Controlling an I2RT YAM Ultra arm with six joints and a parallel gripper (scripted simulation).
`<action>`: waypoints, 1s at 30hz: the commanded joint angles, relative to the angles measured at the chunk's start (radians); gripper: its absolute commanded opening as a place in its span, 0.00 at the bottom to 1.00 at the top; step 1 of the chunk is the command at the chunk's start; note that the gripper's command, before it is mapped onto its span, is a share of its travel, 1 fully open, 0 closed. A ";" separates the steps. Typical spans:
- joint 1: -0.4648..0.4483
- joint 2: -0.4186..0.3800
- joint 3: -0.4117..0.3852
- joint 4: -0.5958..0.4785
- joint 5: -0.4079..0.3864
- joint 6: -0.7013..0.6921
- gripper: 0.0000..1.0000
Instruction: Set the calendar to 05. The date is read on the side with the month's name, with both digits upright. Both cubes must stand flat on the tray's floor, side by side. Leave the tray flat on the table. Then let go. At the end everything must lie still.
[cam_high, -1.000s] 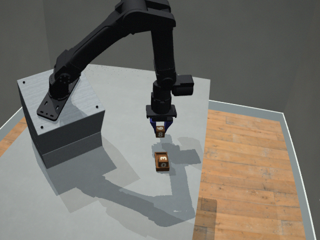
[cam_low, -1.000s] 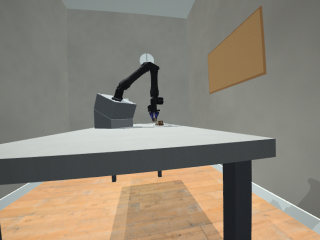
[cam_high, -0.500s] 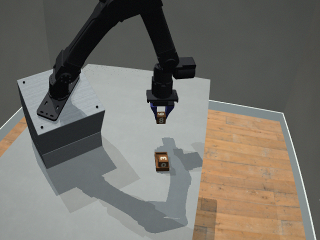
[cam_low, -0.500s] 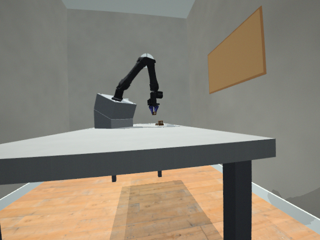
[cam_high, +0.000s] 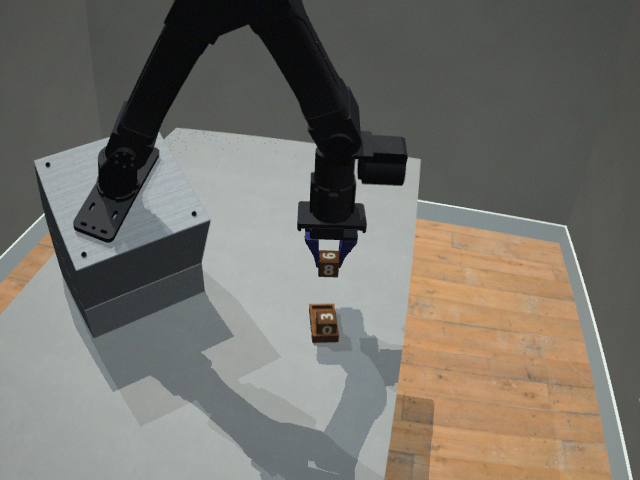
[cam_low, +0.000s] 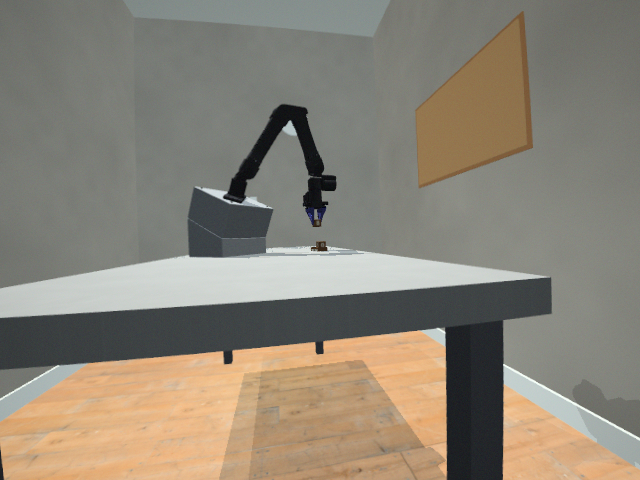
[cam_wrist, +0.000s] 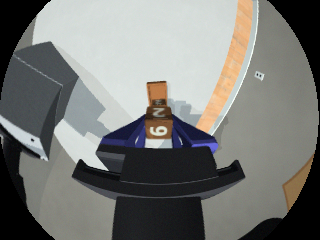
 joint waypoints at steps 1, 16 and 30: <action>-0.007 -0.025 -0.003 -0.018 -0.028 -0.084 0.27; -0.009 -0.020 -0.004 -0.013 -0.028 -0.086 0.27; -0.039 0.068 -0.013 0.093 -0.036 -0.116 0.27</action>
